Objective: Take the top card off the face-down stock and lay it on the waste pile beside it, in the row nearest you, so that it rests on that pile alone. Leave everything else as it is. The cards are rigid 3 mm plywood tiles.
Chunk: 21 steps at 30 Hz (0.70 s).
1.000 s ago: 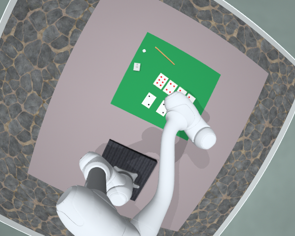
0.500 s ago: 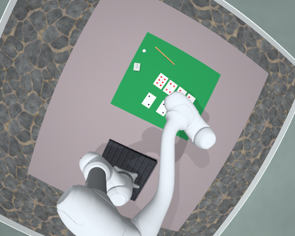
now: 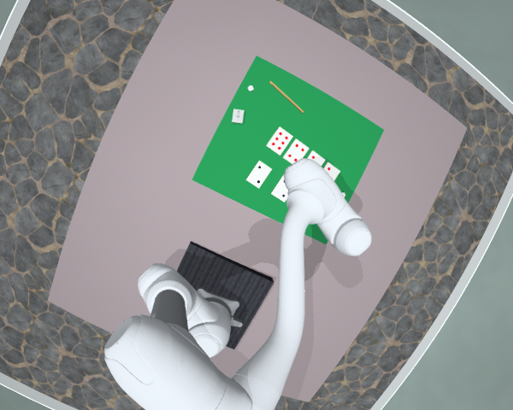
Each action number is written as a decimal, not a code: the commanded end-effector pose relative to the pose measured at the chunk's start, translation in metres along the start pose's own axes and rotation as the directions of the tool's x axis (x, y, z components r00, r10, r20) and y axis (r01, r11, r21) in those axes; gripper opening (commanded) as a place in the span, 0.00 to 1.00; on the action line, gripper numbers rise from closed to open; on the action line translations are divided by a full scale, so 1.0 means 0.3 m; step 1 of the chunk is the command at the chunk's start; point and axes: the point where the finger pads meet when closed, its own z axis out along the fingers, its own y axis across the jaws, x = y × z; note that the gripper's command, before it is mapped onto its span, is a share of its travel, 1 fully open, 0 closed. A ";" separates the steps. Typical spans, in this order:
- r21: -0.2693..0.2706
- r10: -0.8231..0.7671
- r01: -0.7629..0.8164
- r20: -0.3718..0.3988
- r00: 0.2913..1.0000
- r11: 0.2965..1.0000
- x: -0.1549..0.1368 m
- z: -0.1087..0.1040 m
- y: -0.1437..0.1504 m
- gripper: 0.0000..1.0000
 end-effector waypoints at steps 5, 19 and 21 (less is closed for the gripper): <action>0.000 0.000 0.000 0.000 1.000 1.000 0.000 0.055 0.000 0.50; 0.000 0.000 0.000 0.000 1.000 1.000 0.000 0.091 0.000 0.50; 0.000 0.000 0.000 0.000 1.000 1.000 0.000 0.091 0.000 0.50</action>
